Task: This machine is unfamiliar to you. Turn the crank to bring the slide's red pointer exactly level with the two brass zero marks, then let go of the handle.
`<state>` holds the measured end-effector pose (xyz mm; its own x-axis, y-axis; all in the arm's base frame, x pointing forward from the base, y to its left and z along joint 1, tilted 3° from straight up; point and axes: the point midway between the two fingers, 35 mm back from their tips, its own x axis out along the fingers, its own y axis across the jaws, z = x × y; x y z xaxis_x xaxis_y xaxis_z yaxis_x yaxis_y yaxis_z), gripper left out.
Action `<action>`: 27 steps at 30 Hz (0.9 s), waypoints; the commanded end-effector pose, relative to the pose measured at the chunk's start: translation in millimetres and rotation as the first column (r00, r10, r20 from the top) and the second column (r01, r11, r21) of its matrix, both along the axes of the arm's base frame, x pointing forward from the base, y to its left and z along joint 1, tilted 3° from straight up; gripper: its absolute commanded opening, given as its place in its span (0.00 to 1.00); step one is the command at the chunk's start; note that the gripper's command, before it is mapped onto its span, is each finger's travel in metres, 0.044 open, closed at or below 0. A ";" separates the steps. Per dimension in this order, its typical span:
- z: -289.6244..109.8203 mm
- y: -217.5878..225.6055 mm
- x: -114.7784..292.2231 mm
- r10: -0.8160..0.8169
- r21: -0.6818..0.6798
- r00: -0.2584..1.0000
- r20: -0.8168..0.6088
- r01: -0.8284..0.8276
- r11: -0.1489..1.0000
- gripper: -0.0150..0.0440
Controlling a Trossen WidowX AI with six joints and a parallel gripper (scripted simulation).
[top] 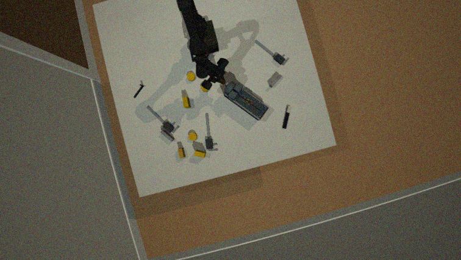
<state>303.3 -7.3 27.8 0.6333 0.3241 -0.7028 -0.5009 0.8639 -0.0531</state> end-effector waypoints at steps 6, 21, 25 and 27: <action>-1.3 -14.9 8.3 -0.001 -0.003 1.000 0.007 0.001 1.000 0.25; -13.7 -26.3 15.0 -0.001 -0.004 1.000 0.007 0.001 1.000 0.25; -19.2 -28.8 16.4 -0.001 -0.004 1.000 0.007 0.001 1.000 0.25; -22.3 -29.7 16.9 -0.001 -0.004 1.000 0.007 0.001 1.000 0.25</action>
